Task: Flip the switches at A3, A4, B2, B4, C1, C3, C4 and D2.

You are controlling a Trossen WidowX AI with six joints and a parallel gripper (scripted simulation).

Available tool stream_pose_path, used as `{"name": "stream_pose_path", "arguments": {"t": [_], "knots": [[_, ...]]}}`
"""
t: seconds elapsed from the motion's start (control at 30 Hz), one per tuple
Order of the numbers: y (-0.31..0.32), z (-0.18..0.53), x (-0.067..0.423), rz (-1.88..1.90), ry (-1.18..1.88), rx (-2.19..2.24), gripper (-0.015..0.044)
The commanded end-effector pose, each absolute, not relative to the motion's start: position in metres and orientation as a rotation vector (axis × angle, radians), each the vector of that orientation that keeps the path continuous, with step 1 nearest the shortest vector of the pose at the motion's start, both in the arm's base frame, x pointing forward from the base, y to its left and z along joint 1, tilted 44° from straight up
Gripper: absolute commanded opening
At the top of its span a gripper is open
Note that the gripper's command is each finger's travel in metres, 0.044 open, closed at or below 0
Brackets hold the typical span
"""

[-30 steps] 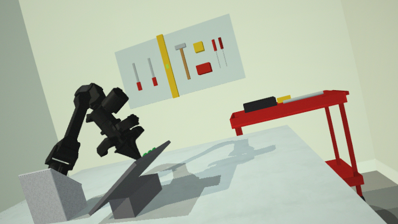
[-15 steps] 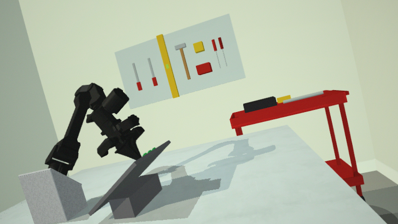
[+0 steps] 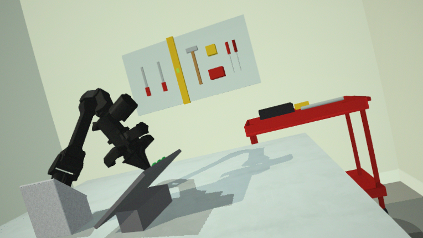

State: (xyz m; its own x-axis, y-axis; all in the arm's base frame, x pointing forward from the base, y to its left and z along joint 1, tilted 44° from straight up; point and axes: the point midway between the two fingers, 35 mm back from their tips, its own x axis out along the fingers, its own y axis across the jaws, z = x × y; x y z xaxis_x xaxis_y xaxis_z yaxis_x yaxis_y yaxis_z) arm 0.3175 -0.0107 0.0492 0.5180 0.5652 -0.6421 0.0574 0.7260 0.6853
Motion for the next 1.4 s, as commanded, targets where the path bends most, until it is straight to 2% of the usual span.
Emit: {"name": "stream_pose_path", "arguments": {"t": [0.0, 0.5, 0.67, 0.8, 1.03, 1.37], "knots": [[-0.01, 0.048, 0.317, 0.334, 1.001, 0.719, 0.0], [-0.011, 0.049, 0.317, 0.337, 0.996, 0.717, 0.0], [-0.044, 0.085, 0.284, 0.322, 0.981, 0.72, 0.0], [-0.045, 0.087, 0.282, 0.321, 0.98, 0.721, 0.0], [-0.079, 0.042, 0.263, 0.319, 0.981, 0.718, 0.0], [-0.059, 0.02, 0.281, 0.31, 0.954, 0.721, 0.0]]}}
